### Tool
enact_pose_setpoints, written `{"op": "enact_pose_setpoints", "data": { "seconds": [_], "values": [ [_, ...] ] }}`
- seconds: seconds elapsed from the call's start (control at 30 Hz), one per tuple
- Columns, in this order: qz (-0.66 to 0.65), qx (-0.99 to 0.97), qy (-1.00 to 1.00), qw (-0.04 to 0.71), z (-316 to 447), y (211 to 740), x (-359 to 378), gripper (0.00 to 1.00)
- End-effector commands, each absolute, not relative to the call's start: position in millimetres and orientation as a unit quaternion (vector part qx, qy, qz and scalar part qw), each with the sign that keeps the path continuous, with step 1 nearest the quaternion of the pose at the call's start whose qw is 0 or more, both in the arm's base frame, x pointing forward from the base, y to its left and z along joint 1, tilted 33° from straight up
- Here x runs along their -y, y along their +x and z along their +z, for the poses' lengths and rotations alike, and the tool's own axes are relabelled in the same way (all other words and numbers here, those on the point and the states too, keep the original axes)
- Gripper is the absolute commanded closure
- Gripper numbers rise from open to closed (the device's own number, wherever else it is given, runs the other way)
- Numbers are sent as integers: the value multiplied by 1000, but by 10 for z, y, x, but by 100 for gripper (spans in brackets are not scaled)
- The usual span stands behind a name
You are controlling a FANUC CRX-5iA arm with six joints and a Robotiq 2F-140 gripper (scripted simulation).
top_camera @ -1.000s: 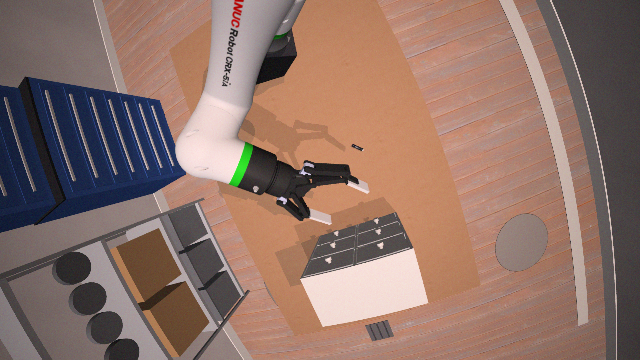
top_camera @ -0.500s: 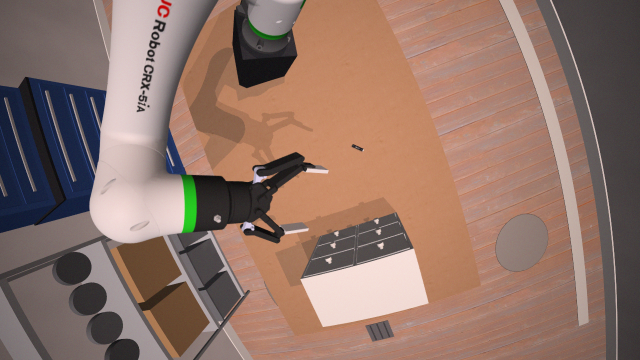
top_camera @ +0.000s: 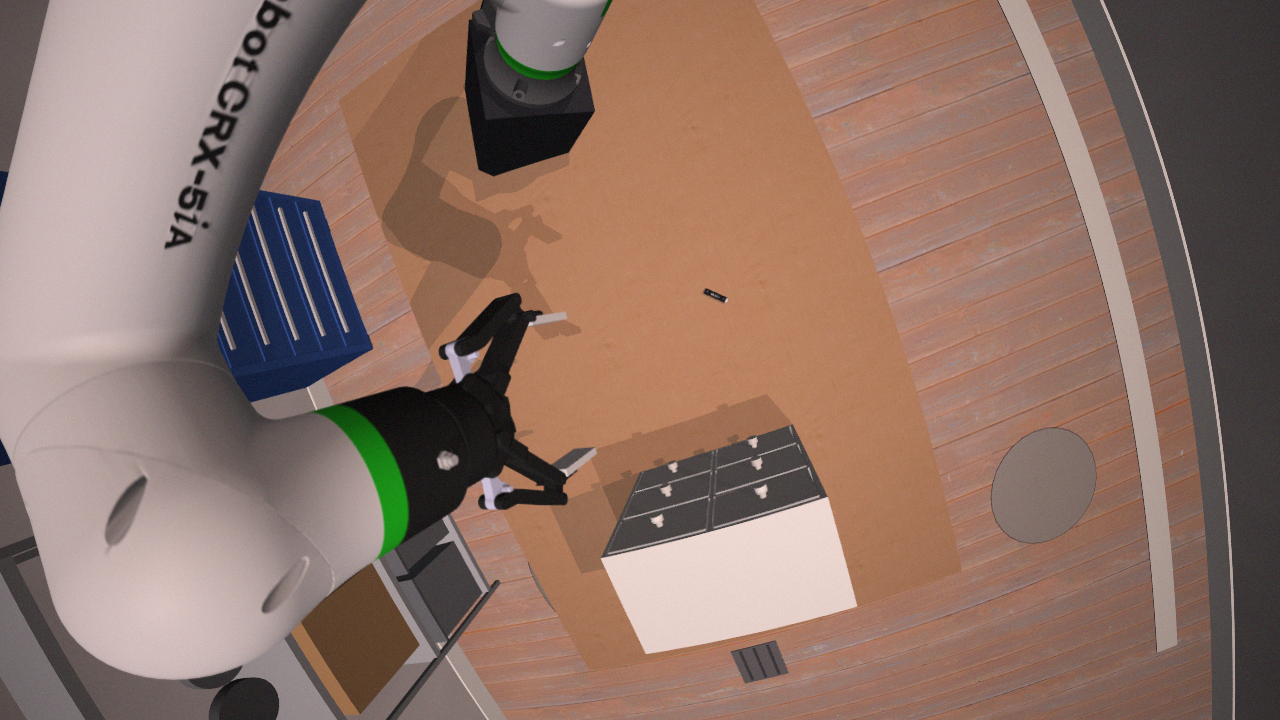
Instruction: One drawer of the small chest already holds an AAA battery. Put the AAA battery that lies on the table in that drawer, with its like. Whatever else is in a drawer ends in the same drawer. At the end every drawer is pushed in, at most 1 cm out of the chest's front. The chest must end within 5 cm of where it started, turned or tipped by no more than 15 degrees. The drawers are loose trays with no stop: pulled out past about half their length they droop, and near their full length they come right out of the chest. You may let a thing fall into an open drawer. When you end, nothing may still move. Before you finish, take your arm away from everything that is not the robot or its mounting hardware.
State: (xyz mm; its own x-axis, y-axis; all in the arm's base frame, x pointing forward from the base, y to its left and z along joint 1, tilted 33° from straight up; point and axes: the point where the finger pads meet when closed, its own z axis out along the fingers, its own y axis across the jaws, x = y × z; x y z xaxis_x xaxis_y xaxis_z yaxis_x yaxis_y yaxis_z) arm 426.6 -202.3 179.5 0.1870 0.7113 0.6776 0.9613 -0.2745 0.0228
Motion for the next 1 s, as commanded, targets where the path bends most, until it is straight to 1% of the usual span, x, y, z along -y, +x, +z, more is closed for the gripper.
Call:
{"op": "enact_pose_setpoints", "data": {
  "seconds": [0.0,0.97],
  "values": [
    [-238,655,-702,148,1797,4252,2064,0],
    [-234,635,-719,155,1760,4259,2041,0]
  ]
}}
